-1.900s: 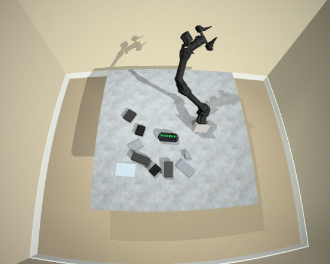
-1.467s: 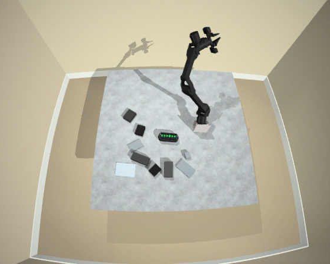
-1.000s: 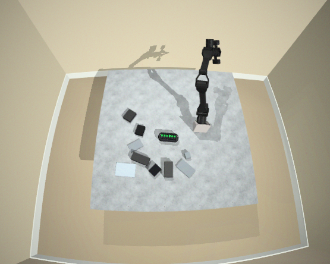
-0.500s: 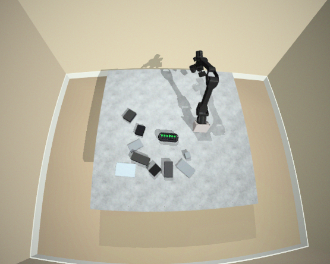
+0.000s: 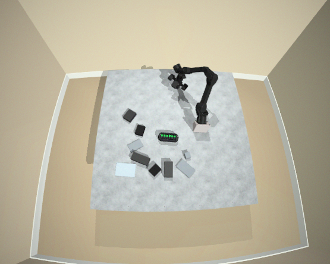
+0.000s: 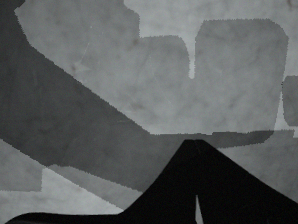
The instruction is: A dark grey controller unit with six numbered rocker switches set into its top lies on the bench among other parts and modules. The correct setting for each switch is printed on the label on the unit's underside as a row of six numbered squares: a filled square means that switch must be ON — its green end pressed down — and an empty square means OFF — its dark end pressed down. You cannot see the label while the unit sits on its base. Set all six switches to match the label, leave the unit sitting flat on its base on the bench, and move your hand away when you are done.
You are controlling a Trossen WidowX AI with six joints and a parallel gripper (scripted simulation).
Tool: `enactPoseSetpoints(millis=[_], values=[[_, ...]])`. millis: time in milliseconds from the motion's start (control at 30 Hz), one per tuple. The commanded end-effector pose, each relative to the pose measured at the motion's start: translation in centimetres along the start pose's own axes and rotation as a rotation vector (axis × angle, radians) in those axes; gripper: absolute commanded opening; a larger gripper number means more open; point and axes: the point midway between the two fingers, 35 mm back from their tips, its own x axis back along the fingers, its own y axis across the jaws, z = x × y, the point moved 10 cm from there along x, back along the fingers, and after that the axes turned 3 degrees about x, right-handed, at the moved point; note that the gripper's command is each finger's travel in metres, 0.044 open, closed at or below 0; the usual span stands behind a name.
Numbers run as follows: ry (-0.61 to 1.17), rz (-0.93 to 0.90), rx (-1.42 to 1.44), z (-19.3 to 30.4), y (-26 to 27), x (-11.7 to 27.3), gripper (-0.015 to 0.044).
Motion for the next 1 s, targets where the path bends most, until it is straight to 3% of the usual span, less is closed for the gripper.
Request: enactPoseSetpoints(millis=[0,433,700,967], values=[[-0.104,-0.008,0.187,-5.1,-0.5,-0.6,0.0000],[-0.415,0.020,0.902,-22.6,1.9,0.9,0.0000],[-0.530,0.055,1.446,-31.5,8.4,4.2,0.0000],[-0.537,0.087,1.996,-35.8,16.8,7.1,0.0000]])
